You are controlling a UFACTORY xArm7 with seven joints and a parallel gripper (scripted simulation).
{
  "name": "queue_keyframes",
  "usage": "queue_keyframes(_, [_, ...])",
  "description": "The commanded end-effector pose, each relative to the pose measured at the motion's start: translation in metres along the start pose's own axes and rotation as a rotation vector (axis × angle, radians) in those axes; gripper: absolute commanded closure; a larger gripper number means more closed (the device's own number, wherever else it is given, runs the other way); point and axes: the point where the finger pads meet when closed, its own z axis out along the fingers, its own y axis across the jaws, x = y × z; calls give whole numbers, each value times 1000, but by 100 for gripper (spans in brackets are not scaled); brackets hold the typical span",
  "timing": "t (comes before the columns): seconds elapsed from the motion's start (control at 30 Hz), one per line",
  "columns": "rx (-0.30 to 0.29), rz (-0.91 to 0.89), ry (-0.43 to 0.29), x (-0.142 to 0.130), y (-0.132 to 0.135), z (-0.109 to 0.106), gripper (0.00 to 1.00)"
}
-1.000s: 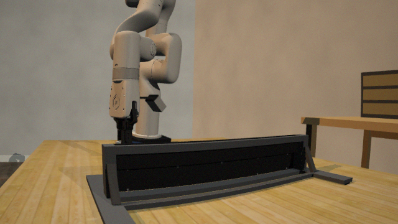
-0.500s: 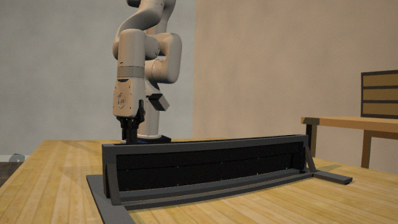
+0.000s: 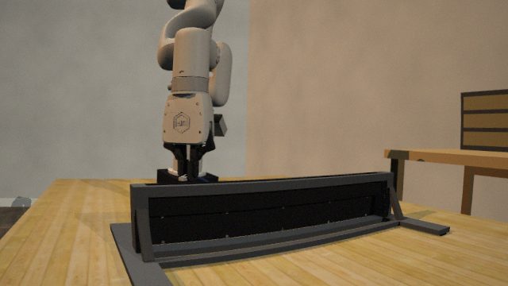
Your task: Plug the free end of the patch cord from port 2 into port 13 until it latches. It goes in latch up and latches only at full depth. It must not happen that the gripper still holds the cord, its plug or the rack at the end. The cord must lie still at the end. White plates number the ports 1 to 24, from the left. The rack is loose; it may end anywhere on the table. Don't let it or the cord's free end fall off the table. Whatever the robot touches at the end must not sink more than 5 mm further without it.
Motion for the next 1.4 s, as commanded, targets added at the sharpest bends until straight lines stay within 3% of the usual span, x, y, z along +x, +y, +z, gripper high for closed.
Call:
queue_keyframes(0.0, [-2, -61, 0, -2, 11, -3, 100])
queue_keyframes(0.5, [-2, -551, 0, -7, 94, -21, 100])
queue_keyframes(0.97, [-2, -793, 1, -9, 135, -29, 100])
queue_keyframes(1.37, [-3, -848, 1, -9, 144, -31, 100])
